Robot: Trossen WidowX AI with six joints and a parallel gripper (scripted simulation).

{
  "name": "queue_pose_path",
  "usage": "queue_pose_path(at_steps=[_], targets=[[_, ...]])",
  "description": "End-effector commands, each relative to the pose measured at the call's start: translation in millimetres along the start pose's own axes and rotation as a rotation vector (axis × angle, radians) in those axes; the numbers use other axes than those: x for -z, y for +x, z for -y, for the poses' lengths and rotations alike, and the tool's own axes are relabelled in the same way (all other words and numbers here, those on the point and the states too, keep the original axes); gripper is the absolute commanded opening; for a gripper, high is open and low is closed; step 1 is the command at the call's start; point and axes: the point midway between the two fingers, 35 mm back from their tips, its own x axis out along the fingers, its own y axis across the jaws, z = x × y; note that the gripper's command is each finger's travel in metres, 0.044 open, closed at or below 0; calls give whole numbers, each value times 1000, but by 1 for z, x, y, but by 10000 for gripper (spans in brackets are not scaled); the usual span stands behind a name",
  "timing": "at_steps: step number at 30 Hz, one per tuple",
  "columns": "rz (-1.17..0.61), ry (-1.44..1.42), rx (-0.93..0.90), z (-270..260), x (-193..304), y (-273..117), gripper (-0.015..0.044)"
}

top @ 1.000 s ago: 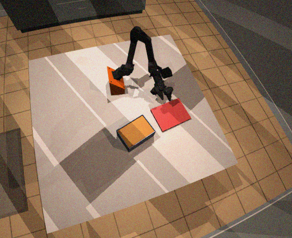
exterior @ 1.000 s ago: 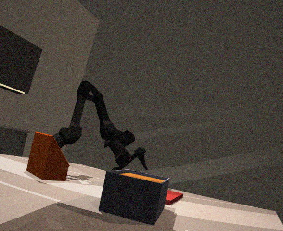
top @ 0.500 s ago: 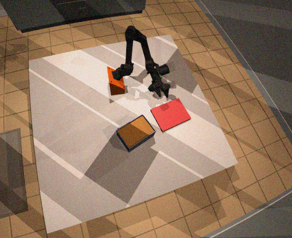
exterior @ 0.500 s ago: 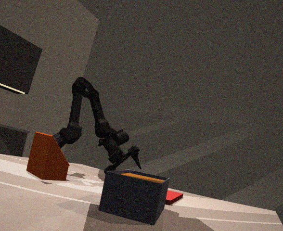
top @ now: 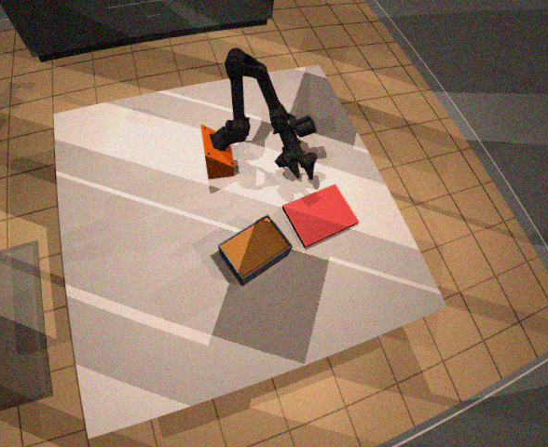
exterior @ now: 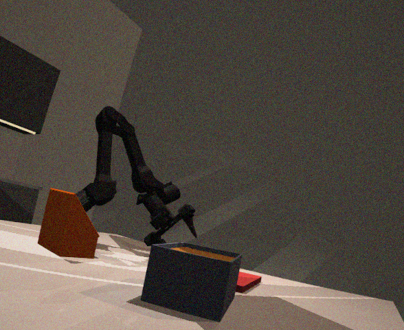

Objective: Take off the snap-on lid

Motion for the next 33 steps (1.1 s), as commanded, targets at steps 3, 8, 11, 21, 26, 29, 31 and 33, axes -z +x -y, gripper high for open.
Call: queue_pose_path(at_steps=[3, 8, 11, 21, 26, 29, 31, 33], targets=[[-6, 6, -2, -7, 2, -10, 440], [-6, 6, -2, -12, 2, -19, 440], [-6, 6, -2, -15, 2, -24, 440], [-6, 5, -2, -25, 2, -42, 440], [-6, 5, -2, -30, 2, -51, 440], [-6, 5, -2, -33, 2, -56, 440], [-6, 5, -2, -35, 2, -59, 440], [-6, 5, -2, -37, 2, -63, 440]])
